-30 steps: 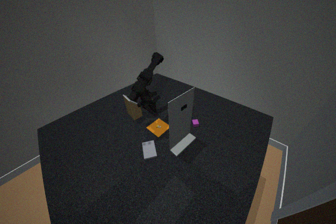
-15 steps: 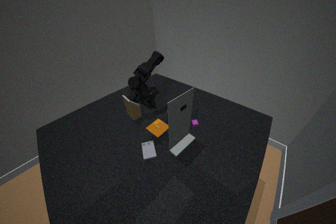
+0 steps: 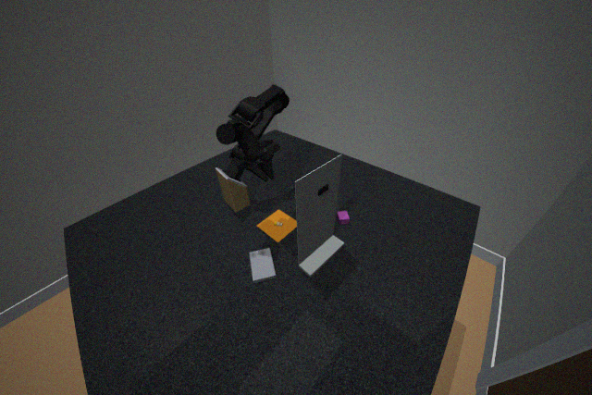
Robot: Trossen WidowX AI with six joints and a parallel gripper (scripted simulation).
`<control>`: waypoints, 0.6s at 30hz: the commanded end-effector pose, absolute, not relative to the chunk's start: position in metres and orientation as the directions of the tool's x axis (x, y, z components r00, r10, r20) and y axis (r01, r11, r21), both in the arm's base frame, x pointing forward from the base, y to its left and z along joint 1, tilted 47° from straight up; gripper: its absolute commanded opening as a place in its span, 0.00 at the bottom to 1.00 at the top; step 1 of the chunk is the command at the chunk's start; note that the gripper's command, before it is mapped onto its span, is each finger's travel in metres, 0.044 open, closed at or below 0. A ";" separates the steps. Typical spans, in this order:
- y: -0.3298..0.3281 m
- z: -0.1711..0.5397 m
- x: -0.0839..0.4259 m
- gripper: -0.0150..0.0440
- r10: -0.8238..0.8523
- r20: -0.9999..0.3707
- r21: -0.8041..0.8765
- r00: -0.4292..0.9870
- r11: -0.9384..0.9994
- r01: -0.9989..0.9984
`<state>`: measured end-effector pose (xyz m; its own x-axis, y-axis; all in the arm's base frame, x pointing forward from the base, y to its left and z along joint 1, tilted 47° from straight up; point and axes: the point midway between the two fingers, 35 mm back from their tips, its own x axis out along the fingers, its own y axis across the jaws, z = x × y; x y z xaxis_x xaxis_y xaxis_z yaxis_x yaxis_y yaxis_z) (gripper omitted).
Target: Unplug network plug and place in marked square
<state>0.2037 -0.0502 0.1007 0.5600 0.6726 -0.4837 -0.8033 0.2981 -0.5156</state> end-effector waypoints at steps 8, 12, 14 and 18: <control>-0.061 0.114 0.201 0.70 0.675 -0.476 -0.519 0.563 0.301 -0.800; -0.061 0.114 0.201 0.87 0.675 -0.476 -0.519 0.563 0.301 -0.800; -0.061 0.114 0.201 0.96 0.675 -0.476 -0.519 0.563 0.301 -0.800; -0.061 0.114 0.201 1.00 0.675 -0.476 -0.519 0.563 0.301 -0.800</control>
